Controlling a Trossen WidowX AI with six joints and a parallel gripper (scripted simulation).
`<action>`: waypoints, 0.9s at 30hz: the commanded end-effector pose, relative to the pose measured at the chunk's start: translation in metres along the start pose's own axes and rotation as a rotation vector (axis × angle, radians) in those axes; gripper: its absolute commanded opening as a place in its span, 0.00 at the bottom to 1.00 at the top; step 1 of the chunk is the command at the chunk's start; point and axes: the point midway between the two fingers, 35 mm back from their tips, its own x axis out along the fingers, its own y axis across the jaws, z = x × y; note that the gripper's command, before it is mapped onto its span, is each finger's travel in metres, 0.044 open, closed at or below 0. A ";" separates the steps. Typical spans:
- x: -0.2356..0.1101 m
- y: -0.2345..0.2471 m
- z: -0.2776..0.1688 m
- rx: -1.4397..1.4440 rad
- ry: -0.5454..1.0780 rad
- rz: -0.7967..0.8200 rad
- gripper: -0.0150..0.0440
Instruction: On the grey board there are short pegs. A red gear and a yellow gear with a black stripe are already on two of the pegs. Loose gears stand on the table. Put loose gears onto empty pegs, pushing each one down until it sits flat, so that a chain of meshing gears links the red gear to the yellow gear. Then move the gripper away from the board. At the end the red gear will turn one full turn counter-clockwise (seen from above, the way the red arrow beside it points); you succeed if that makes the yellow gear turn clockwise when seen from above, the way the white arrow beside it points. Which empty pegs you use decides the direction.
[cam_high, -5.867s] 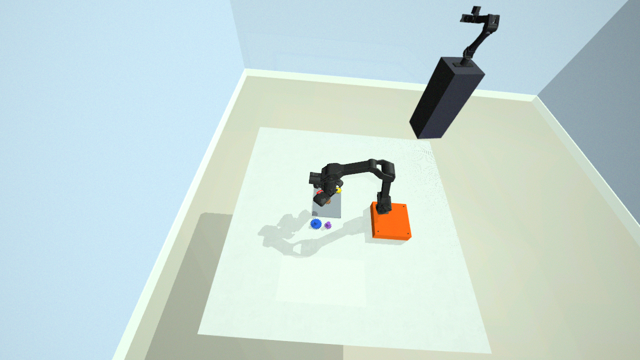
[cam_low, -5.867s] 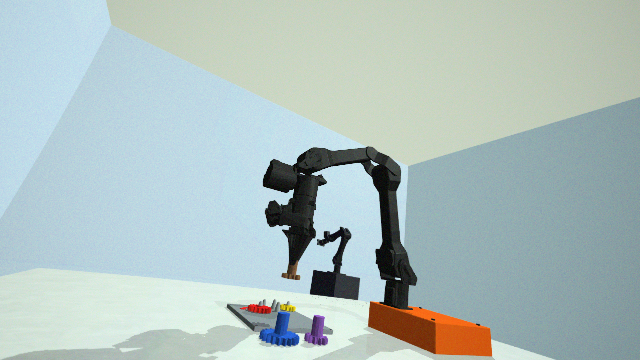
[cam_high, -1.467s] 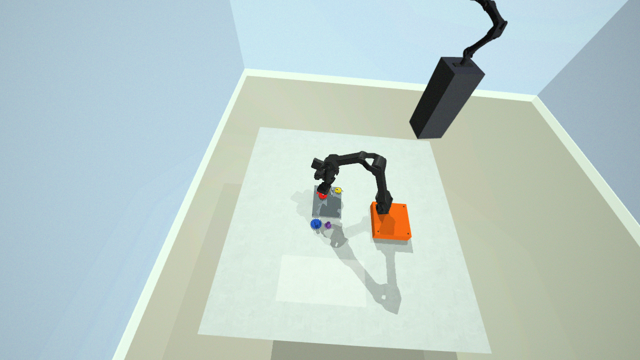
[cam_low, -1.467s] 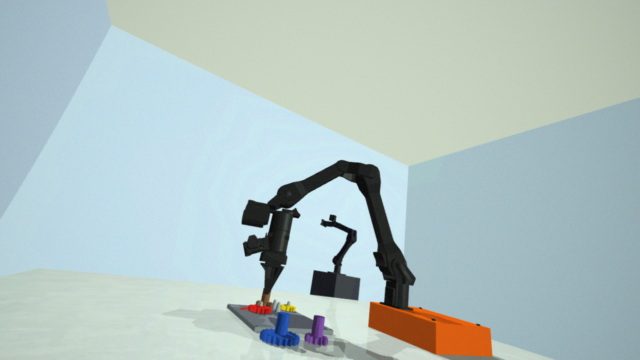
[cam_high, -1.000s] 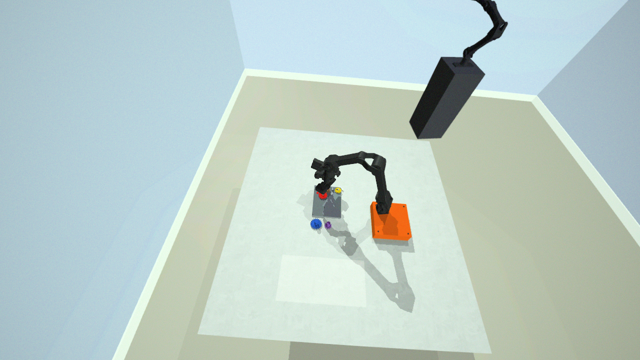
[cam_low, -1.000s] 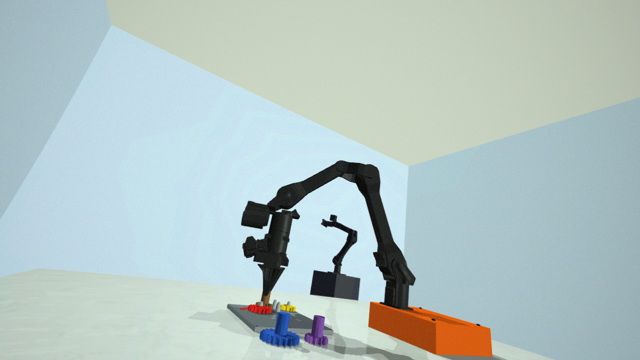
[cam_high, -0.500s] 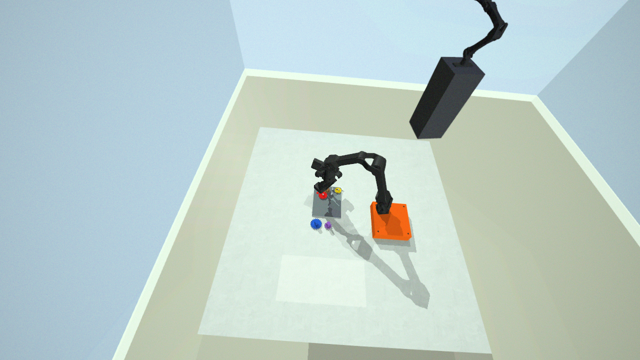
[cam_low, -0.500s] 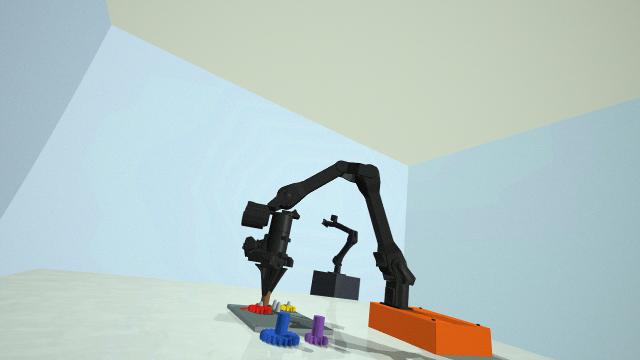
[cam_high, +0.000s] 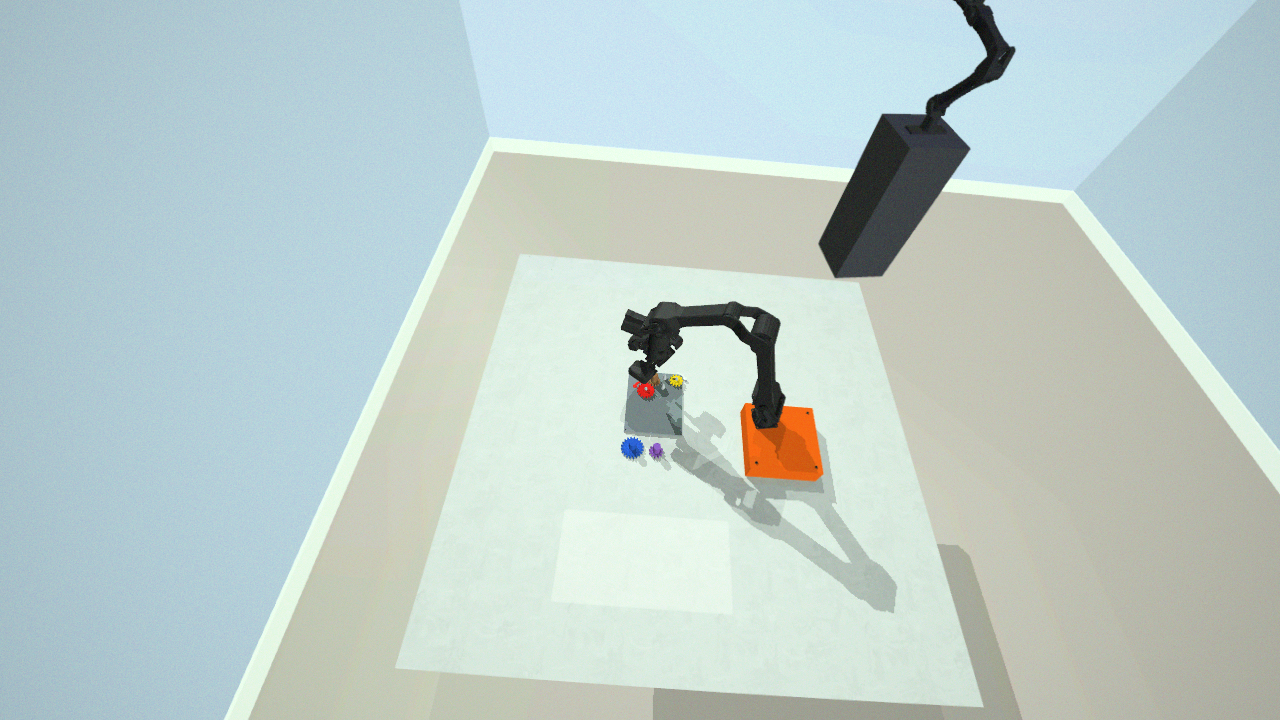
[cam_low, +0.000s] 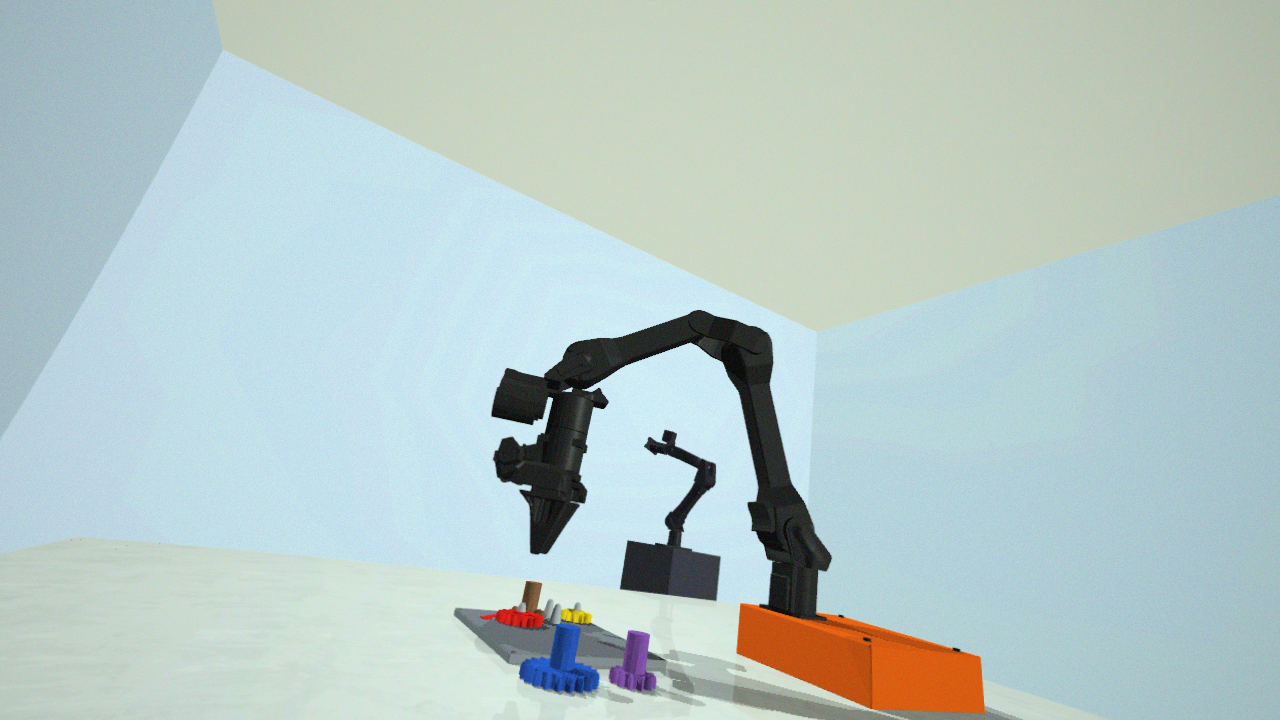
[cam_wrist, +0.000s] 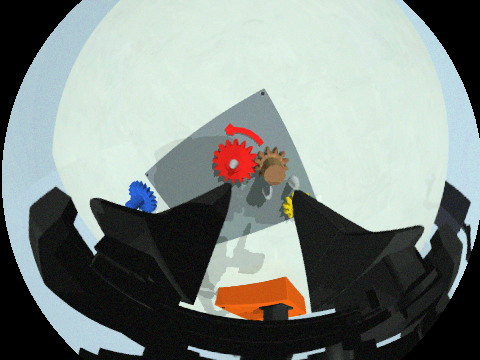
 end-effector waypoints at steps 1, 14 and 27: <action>0.004 0.036 -0.019 -0.083 0.013 0.010 0.76; 0.000 0.169 -0.144 -0.469 0.024 0.019 1.00; 0.025 0.170 -0.144 -0.469 0.024 0.019 1.00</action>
